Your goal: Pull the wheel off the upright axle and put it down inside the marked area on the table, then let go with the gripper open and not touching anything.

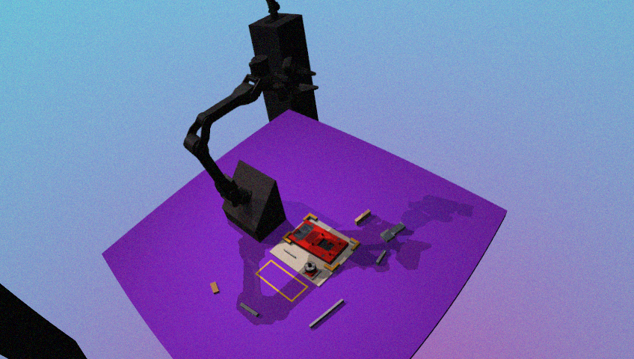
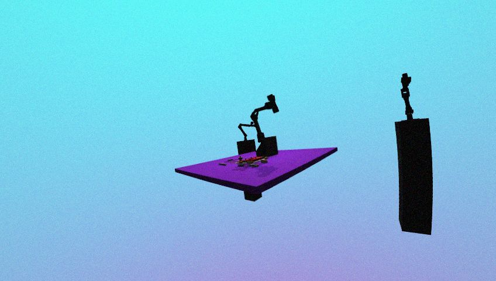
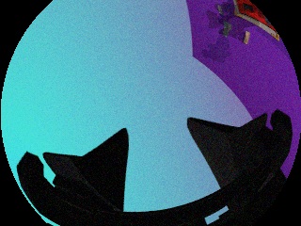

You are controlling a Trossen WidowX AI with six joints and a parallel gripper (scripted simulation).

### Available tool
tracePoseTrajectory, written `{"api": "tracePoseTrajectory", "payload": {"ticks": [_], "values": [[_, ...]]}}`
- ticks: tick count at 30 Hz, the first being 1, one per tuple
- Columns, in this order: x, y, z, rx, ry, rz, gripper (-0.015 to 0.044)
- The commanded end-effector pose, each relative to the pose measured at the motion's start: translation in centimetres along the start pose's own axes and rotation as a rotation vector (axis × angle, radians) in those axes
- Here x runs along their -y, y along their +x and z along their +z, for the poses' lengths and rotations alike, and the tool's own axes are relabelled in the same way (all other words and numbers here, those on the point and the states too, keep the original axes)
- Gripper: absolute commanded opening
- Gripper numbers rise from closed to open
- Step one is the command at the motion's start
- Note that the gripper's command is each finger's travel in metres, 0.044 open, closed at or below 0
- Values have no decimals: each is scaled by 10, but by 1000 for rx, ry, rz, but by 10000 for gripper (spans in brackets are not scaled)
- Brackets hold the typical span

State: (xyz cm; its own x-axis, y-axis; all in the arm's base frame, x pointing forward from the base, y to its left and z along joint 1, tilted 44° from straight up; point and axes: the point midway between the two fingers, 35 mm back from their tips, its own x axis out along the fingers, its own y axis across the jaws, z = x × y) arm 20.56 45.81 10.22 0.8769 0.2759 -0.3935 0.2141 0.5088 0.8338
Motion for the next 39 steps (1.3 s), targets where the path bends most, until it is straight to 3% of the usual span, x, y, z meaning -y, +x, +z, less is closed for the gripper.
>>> {"api": "tracePoseTrajectory", "payload": {"ticks": [1,11,21,30,39], "values": [[9,30,34,68,-3,-78,300],[44,84,126,232,37,-243,300],[89,113,212,363,37,-461,300],[140,118,297,474,61,-701,300],[195,98,376,563,116,-956,300]]}}
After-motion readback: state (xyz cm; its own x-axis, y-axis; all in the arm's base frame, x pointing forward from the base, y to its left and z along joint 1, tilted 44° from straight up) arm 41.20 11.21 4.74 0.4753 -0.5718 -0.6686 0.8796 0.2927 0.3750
